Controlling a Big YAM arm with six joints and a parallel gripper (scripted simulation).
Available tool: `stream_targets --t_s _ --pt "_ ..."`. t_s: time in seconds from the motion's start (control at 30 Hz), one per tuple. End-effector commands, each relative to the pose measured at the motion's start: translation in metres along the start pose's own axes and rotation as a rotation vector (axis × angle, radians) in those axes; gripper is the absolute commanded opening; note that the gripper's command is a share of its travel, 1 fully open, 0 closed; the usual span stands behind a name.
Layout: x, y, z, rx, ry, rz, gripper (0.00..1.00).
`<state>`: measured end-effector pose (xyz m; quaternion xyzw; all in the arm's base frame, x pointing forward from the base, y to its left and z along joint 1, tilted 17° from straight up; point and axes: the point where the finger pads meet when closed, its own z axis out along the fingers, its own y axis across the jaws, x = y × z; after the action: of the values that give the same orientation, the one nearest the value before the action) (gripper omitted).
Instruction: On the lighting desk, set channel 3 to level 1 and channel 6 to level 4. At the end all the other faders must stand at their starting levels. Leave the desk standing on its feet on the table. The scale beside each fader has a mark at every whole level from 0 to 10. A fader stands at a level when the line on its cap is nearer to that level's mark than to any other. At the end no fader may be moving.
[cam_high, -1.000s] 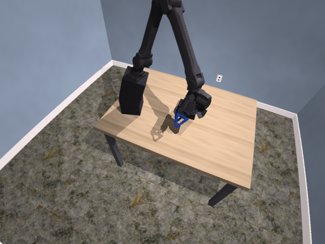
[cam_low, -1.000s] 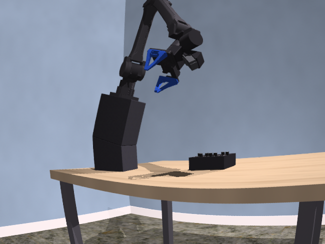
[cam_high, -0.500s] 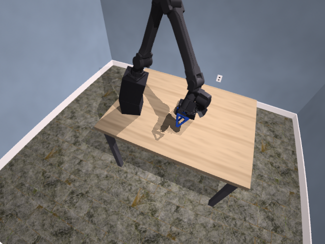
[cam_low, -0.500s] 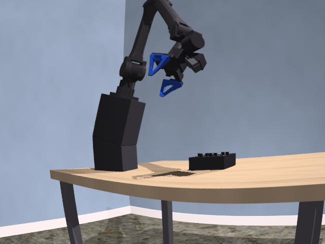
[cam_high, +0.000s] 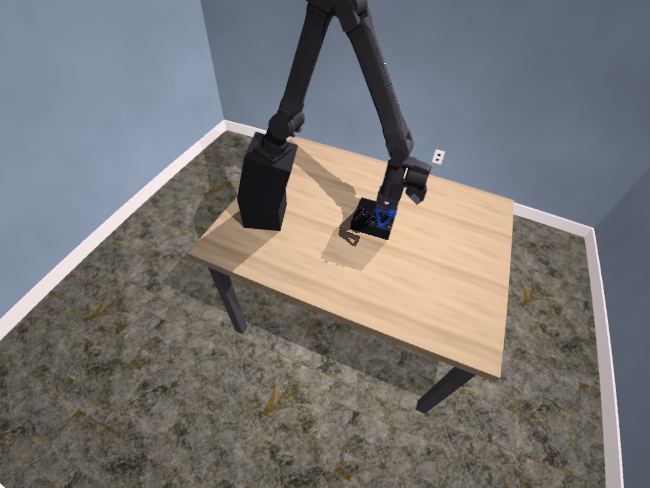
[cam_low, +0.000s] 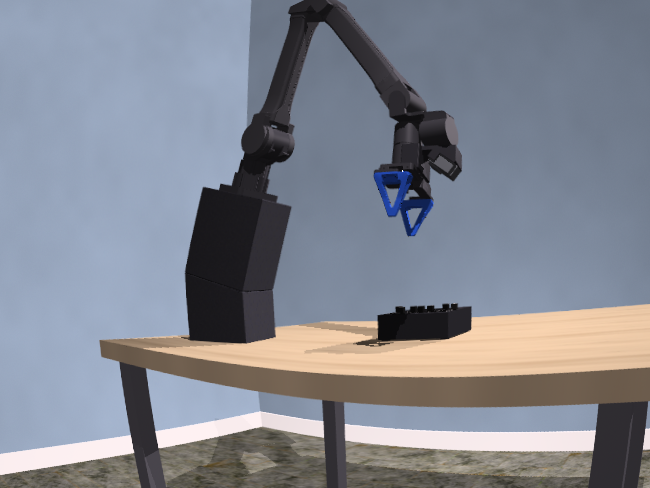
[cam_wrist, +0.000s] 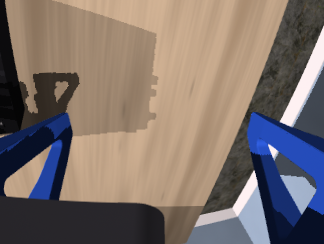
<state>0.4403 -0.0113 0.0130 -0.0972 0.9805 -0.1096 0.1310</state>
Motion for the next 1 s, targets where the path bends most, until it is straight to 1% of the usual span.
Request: stream_targets --t_s 0.0,0.03,0.07,0.1,0.13,0.17,0.2,0.23,0.27,0.3,0.37,0.4,0.47,0.5,0.53,0.6,0.63,0.67,0.77,0.97 --pt "-0.015 0.03 -0.014 -0.008 -0.066 0.099 1.0" --pt "-0.014 0.062 -0.017 -0.069 -0.079 0.113 1.0" --pt "-0.014 0.062 -0.017 -0.069 -0.079 0.113 1.0" --pt "-0.011 0.091 -0.021 -0.122 -0.086 0.126 1.0" --pt "-0.011 0.091 -0.021 -0.122 -0.086 0.126 1.0" --pt "-0.007 0.117 -0.024 -0.169 -0.088 0.137 1.0" --pt "-0.007 0.117 -0.024 -0.169 -0.088 0.137 1.0" --pt "-0.003 0.139 -0.028 -0.211 -0.086 0.146 1.0" --pt "-0.003 0.139 -0.028 -0.21 -0.086 0.146 1.0" --pt "0.002 0.157 -0.031 -0.246 -0.082 0.154 1.0" --pt "0.002 0.157 -0.031 -0.246 -0.082 0.154 1.0" --pt "0.007 0.172 -0.034 -0.273 -0.077 0.159 1.0" --pt "0.013 0.189 -0.037 -0.307 -0.069 0.166 1.0" --pt "0.014 0.193 -0.038 -0.314 -0.067 0.167 1.0" --pt "0.015 0.194 -0.038 -0.312 -0.067 0.168 1.0" --pt "0.001 0.195 -0.044 -0.318 -0.09 0.172 1.0" --pt "0.0 0.195 -0.044 -0.318 -0.092 0.172 1.0" --pt "-0.001 0.187 -0.042 -0.312 -0.091 0.191 1.0" --pt "0.001 0.187 -0.039 -0.311 -0.081 0.189 1.0" --pt "0.001 0.187 -0.039 -0.311 -0.08 0.189 1.0"
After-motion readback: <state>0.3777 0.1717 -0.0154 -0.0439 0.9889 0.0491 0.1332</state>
